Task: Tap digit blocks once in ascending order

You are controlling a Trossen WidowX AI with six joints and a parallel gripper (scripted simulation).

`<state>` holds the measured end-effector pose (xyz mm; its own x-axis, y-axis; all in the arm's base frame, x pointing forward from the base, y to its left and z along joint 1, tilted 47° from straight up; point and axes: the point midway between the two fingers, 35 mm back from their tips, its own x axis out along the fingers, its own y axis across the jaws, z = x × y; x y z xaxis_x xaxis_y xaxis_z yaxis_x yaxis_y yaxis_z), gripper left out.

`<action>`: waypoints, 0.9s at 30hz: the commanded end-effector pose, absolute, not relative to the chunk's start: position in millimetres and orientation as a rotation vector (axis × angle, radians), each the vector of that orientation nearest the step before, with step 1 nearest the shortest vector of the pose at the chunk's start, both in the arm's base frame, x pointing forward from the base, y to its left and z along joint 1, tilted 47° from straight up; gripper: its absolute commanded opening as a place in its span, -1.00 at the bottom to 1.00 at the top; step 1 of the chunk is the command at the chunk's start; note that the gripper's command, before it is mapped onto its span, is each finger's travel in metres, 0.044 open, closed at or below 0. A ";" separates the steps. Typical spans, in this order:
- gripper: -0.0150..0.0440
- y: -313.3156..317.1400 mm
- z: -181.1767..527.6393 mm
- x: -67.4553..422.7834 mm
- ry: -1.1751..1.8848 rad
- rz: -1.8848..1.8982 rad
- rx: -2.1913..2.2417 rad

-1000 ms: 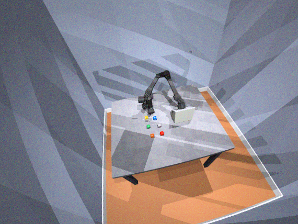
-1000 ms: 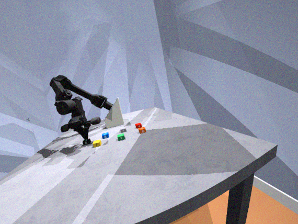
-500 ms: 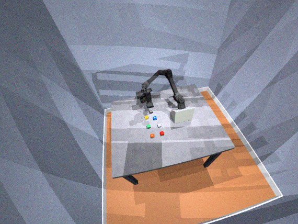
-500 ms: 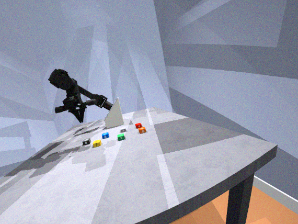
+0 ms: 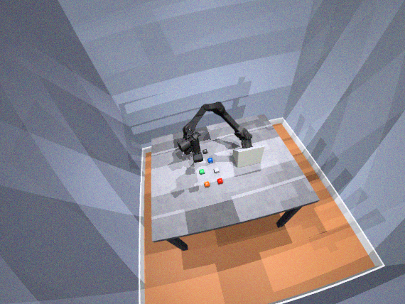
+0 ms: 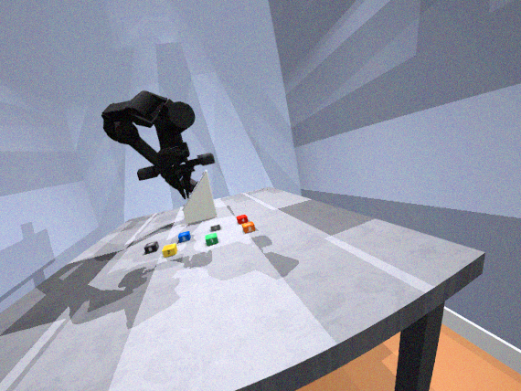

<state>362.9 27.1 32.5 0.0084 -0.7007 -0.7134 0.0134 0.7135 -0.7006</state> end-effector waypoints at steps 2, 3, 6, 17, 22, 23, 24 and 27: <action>-0.42 81.8 -26.0 366.0 1.479 -0.614 -0.605; -0.42 92.8 -39.2 364.7 1.478 -0.617 -0.606; -0.42 122.1 -77.7 356.7 1.475 -0.630 -0.612; -0.42 107.1 -109.0 356.2 1.473 -0.632 -0.614; -0.42 69.7 -143.1 354.1 1.472 -0.636 -0.616; -0.42 69.7 -143.1 354.1 1.472 -0.636 -0.616; -0.42 69.7 -143.1 354.1 1.472 -0.636 -0.616; -0.42 69.7 -143.1 354.1 1.472 -0.636 -0.616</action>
